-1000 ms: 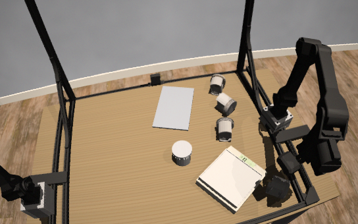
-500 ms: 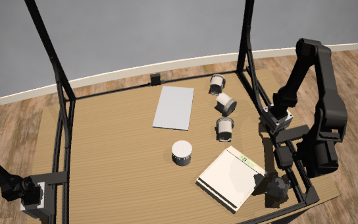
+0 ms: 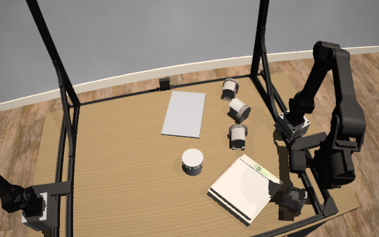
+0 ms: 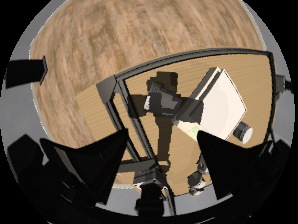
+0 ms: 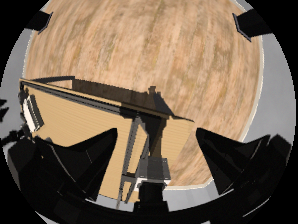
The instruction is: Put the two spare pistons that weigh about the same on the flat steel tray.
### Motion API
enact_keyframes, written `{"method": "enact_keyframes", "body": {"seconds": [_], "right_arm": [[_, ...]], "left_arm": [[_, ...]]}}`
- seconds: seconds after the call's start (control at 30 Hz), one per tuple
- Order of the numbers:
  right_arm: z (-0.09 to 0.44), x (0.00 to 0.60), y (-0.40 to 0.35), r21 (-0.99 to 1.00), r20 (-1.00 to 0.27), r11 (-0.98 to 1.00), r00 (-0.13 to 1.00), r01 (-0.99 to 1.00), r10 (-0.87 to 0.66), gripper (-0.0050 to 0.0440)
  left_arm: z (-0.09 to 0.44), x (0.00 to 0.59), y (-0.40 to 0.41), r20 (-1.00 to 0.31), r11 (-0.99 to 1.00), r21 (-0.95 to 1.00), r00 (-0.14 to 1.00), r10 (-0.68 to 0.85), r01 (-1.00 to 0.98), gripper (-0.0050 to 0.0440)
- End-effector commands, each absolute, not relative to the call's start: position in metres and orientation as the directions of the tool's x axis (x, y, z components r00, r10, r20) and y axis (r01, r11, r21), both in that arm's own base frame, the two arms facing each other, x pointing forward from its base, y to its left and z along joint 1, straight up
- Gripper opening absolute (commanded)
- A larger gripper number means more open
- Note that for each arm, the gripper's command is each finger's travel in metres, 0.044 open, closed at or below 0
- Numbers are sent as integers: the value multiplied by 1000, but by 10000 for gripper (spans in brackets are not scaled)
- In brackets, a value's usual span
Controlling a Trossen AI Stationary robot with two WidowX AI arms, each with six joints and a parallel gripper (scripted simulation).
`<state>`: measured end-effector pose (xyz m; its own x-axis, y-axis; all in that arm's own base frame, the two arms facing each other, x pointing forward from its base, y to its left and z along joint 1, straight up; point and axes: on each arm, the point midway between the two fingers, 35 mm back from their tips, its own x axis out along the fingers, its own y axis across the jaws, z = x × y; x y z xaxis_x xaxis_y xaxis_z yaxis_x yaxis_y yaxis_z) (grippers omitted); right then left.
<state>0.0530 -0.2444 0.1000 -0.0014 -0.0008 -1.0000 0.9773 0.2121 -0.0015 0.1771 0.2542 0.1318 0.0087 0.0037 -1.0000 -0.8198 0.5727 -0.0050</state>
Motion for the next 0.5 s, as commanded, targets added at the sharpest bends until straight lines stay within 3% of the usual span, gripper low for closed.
{"method": "enact_keyframes", "body": {"seconds": [0.0, 0.27, 0.47], "right_arm": [[100, 53, -244, 0, -1000, 213, 0, 977, 0, 440], [100, 53, -244, 0, -1000, 213, 0, 977, 0, 440], [100, 53, -244, 0, -1000, 213, 0, 977, 0, 440]], "left_arm": [[129, 177, 254, -1000, 582, 3, -2, 3, -813, 378], [127, 176, 254, -1000, 578, 5, -5, 1, -816, 378], [128, 197, 233, -1000, 701, 4, -3, 2, -713, 378]]}}
